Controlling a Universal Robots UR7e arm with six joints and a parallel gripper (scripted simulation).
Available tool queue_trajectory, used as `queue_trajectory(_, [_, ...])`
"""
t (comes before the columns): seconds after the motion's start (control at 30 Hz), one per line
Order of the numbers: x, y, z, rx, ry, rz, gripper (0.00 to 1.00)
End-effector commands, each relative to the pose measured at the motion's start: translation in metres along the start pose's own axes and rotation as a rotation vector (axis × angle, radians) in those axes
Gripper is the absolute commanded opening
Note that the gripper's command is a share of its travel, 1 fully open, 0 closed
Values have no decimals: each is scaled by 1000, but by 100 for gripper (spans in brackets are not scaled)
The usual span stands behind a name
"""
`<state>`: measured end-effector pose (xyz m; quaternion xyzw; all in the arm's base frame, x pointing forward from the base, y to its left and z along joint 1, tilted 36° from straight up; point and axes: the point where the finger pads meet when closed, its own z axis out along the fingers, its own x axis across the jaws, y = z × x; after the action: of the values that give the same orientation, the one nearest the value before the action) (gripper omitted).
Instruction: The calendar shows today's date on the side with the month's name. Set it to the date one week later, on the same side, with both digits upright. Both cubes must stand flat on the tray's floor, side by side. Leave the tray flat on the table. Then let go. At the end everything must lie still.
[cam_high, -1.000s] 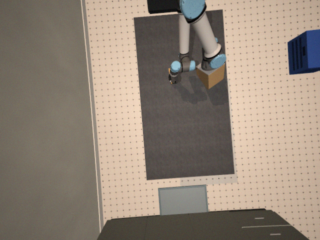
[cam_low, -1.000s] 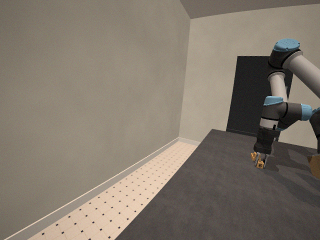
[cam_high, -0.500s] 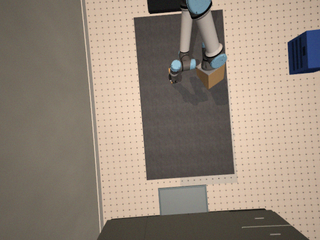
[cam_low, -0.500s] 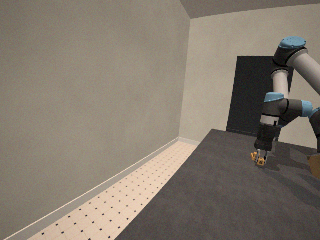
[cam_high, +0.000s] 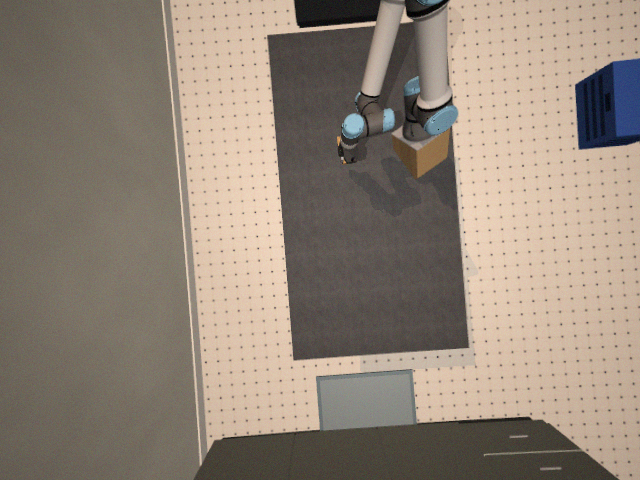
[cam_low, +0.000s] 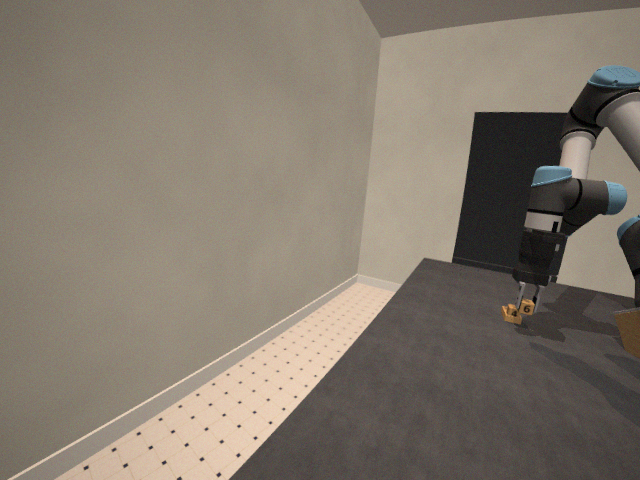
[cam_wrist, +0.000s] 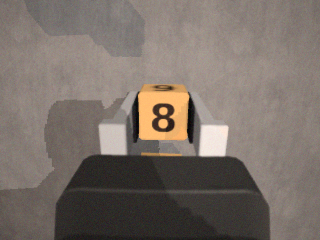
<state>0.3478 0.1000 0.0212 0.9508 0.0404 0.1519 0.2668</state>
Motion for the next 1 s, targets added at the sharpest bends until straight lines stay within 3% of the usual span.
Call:
queue_trajectory(0.0, [0,0,-18,0,1,0,57])
queue_trajectory(0.4, [0,0,-38,0,1,0,57])
queue_trajectory(0.97, [0,2,-39,1,1,1,57])
